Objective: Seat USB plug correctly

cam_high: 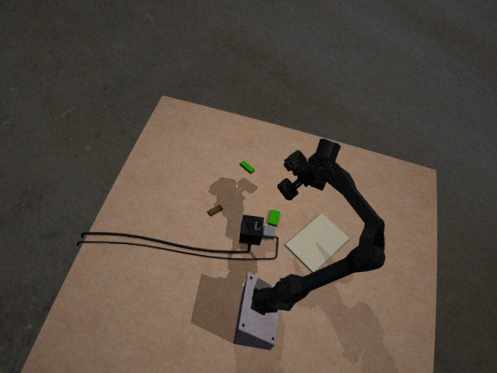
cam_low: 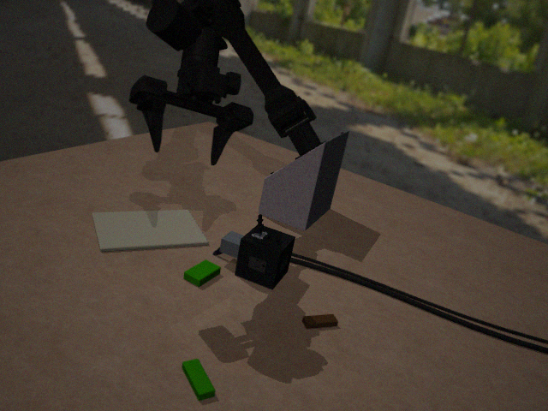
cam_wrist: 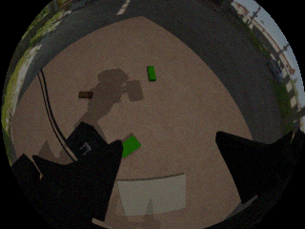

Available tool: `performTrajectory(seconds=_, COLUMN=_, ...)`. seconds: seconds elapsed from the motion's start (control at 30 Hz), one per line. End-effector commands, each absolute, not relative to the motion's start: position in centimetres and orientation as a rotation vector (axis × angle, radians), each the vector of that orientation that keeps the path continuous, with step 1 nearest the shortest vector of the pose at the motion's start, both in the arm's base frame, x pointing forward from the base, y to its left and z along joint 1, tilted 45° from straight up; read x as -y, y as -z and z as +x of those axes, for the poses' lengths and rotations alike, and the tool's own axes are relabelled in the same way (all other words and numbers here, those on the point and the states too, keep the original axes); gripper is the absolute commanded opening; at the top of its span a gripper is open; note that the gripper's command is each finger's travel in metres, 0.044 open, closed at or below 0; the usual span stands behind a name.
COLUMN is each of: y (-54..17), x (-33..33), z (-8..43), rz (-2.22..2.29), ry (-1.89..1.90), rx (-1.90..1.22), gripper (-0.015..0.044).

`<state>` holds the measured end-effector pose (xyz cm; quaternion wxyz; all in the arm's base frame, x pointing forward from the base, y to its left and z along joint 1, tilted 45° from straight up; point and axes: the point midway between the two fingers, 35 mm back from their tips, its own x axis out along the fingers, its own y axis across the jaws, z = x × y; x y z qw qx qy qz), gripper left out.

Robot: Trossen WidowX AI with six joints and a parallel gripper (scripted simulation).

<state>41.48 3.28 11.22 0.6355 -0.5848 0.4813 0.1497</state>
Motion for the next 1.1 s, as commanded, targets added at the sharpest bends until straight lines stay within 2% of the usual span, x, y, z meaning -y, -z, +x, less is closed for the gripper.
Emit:
performTrajectory(seconds=0.0, y=-5.0, x=-4.1, z=37.5, rz=-1.5, ry=-0.51, rx=-1.335, gripper=0.044)
performTrajectory(seconds=0.2, y=1.3, x=-3.7, z=30.1, rz=-1.826, ry=-0.797, rx=-1.707, gripper=0.044)
performTrajectory(seconds=1.07, y=2.5, x=-2.3, z=30.1, rz=-1.839, ry=-0.806, rx=-1.719, gripper=0.044)
